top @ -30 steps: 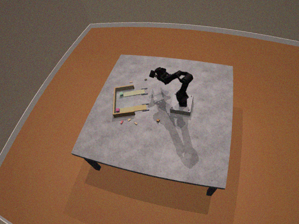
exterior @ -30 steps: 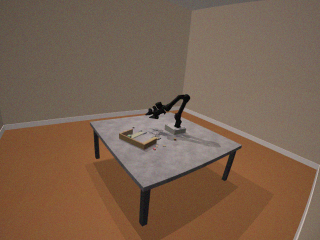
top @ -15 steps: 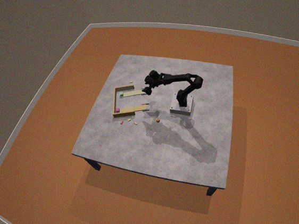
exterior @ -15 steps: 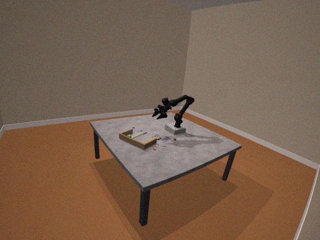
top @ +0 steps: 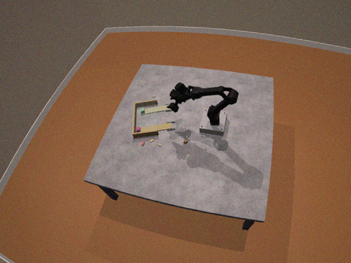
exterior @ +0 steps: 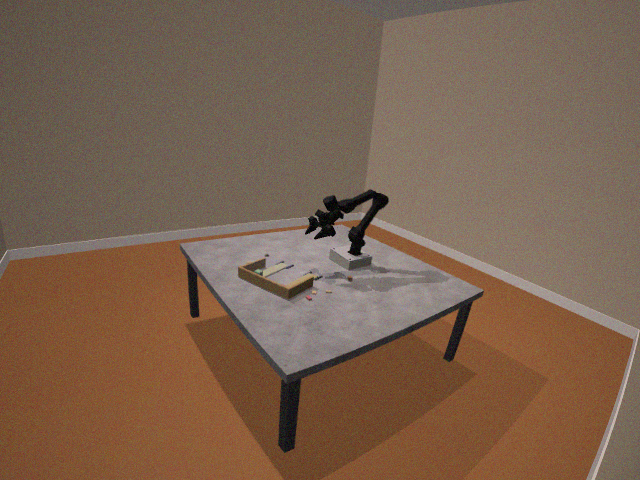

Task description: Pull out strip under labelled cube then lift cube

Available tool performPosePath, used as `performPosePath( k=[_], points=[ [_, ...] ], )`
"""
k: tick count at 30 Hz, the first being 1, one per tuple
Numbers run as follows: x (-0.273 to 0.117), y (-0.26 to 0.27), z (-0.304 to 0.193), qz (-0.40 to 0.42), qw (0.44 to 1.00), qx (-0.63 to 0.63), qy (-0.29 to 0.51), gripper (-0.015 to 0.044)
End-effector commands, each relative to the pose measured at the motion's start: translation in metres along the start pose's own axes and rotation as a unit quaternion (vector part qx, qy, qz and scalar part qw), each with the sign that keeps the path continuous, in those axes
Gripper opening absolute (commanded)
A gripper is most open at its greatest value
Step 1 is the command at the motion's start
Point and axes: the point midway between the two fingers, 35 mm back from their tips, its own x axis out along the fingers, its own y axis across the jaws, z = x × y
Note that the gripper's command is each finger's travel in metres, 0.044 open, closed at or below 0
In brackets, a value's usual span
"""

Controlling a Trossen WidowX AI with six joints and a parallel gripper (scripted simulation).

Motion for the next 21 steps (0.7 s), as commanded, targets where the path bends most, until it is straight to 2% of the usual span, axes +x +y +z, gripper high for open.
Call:
performPosePath(
  k=[1, 13, 21],
  points=[
    [0.007, -0.003, 0.006, -0.003, 1.0, -0.012, 0.022, 0.0321],
    [0.079, -0.049, 0.025, -0.002, 0.965, -0.104, 0.239, 0.0006],
    [0.128, -0.086, 0.005, 0.037, 0.916, -0.148, 0.371, 0.0]
  ],
)
